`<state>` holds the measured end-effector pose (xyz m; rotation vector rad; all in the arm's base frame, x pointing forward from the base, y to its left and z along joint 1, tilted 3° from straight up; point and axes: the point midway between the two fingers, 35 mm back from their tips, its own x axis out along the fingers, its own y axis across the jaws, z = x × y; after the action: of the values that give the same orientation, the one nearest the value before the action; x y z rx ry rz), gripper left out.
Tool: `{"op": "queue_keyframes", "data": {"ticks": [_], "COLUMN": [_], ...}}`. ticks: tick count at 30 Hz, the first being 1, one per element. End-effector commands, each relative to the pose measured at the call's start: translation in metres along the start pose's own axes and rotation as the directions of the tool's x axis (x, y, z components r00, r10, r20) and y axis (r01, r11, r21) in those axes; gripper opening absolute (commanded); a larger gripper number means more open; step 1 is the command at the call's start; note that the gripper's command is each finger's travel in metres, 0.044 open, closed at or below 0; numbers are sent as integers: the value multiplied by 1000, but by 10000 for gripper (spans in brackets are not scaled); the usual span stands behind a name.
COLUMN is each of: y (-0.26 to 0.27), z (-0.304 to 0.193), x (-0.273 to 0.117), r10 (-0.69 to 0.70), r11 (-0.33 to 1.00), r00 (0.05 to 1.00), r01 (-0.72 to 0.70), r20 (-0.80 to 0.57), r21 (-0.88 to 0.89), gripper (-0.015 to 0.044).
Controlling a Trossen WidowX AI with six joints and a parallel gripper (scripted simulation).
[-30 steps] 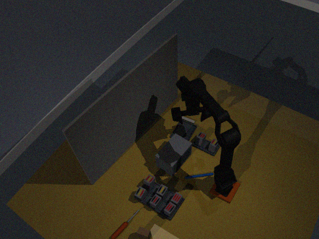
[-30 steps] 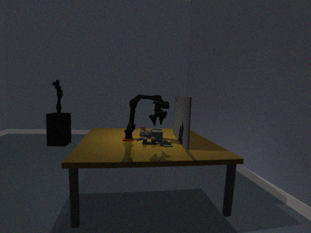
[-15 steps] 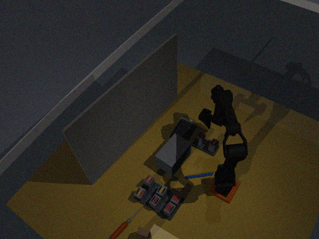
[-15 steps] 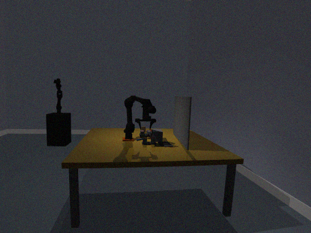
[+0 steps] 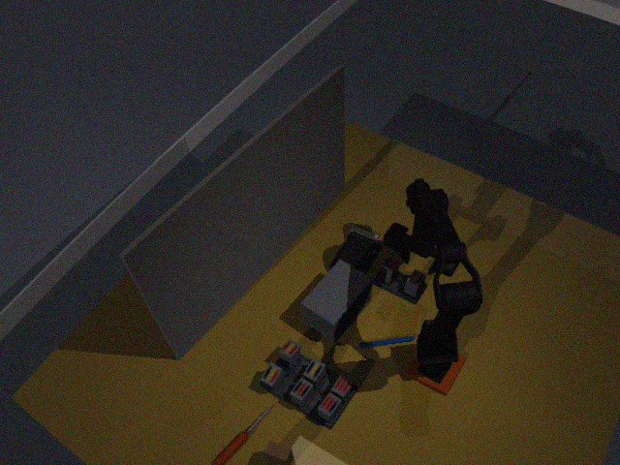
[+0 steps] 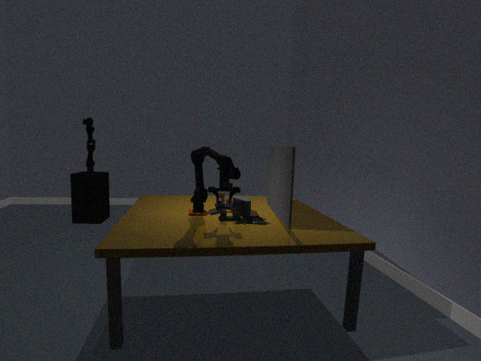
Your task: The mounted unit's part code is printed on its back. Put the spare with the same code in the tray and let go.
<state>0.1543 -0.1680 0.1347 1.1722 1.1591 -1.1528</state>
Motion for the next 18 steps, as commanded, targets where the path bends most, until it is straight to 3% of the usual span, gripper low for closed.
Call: {"op": "queue_keyframes", "data": {"ticks": [1,18], "y": [0,2], "z": [-2,0], "x": [6,34], "r10": [-1,-1], "r11": [1000,1000], "r00": [1000,1000], "r01": [1,1], "r20": [-8,-8], "r21": [3,3], "gripper": [300,300]}}
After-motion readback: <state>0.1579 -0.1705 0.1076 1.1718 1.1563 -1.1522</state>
